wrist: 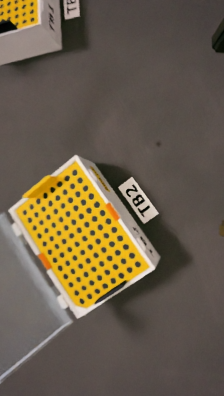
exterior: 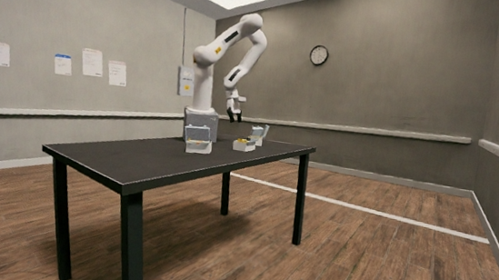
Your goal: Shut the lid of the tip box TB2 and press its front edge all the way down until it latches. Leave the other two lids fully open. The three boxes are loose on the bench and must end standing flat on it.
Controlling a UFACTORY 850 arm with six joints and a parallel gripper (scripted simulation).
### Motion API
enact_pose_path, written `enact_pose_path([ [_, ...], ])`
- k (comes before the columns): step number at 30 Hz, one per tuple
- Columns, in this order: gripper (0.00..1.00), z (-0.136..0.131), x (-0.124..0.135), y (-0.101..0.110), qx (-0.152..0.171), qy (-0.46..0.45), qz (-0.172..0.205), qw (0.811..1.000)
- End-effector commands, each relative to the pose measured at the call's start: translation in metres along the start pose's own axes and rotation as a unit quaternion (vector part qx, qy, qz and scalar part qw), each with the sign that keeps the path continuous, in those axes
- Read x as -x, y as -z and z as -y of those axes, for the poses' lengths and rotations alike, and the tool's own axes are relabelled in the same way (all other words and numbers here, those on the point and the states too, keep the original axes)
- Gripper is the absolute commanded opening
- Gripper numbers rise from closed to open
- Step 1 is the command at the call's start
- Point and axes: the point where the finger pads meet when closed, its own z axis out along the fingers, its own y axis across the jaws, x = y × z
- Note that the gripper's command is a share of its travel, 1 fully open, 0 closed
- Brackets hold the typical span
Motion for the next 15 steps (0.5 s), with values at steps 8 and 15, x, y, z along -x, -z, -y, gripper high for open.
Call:
enact_pose_path([
  [8, 1.00, 0.001, 0.011, -0.047, -0.001, 0.000, -0.002, 1.000],
  [15, 1.00, 0.001, 0.020, -0.081, -0.001, 0.000, -0.002, 1.000],
])
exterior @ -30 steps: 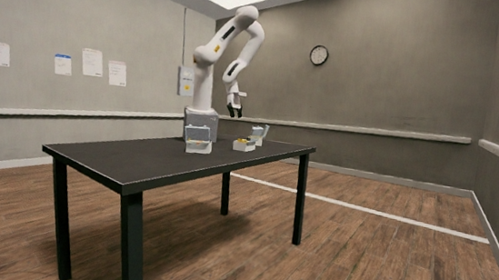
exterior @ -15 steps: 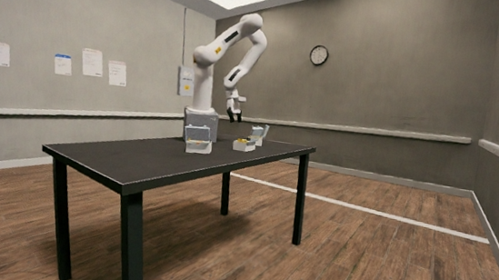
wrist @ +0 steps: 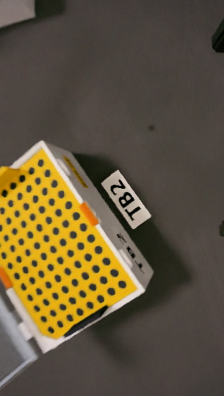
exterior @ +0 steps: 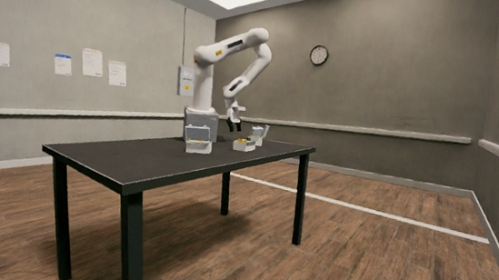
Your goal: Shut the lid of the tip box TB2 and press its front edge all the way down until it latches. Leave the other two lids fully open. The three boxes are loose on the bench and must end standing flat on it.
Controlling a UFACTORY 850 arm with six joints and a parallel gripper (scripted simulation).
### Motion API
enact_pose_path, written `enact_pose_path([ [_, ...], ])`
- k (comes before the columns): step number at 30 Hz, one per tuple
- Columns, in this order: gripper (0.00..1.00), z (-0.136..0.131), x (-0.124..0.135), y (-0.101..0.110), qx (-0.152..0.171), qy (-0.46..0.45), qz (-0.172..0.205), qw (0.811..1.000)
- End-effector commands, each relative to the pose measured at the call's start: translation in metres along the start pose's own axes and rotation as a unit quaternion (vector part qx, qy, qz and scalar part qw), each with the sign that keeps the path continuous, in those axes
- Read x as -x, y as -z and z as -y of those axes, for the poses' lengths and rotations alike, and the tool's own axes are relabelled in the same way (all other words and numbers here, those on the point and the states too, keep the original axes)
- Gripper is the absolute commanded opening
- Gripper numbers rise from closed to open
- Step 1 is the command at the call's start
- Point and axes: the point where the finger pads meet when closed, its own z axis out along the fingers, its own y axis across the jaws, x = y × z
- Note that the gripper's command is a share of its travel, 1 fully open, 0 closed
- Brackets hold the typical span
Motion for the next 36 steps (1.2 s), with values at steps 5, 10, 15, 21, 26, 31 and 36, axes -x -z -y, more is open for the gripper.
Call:
enact_pose_path([
  [5, 1.00, 0.001, 0.007, -0.032, -0.001, 0.000, -0.001, 1.000],
  [10, 1.00, 0.001, 0.011, -0.045, -0.001, 0.000, -0.001, 1.000],
  [15, 1.00, 0.001, 0.011, -0.045, -0.001, 0.000, -0.001, 1.000],
  [21, 1.00, 0.001, 0.011, -0.045, -0.001, 0.000, -0.001, 1.000],
  [26, 1.00, 0.001, 0.011, -0.045, -0.001, 0.000, -0.001, 1.000],
  [31, 1.00, 0.001, 0.011, -0.045, -0.001, 0.000, -0.001, 1.000],
  [36, 1.00, 0.001, 0.011, -0.045, -0.001, 0.000, -0.001, 1.000],
])
